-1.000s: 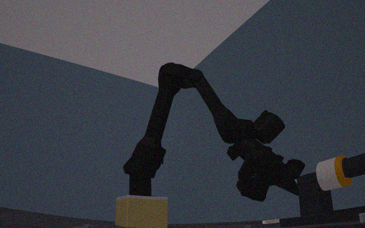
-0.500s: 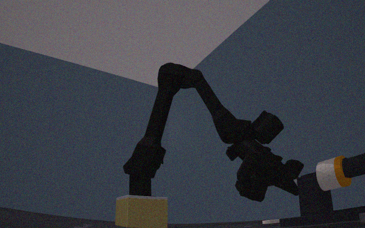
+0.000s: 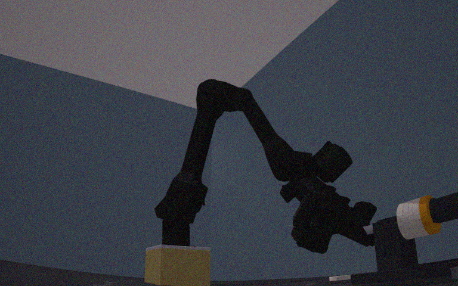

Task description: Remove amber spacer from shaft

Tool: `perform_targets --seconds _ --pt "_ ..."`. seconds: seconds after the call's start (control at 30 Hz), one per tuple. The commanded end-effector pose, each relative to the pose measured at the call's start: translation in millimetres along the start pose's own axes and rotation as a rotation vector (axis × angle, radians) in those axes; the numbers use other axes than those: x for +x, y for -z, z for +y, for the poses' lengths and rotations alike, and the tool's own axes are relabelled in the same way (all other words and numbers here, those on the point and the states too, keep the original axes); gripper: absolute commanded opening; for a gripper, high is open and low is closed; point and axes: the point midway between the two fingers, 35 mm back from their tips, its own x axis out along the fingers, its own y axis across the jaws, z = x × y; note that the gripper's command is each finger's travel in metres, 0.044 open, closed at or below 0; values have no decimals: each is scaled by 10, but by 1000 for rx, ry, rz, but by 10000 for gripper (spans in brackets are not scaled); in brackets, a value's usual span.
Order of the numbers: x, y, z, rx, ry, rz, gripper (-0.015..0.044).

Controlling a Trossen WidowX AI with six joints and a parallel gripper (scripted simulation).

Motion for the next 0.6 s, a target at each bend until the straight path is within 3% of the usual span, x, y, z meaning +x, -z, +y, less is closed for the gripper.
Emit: perform_targets --seconds 0.0,0.57 --pt "-28 -37 0 -1 -1 -2 0" --pt "-33 -42 0 -1 -1 -2 0"
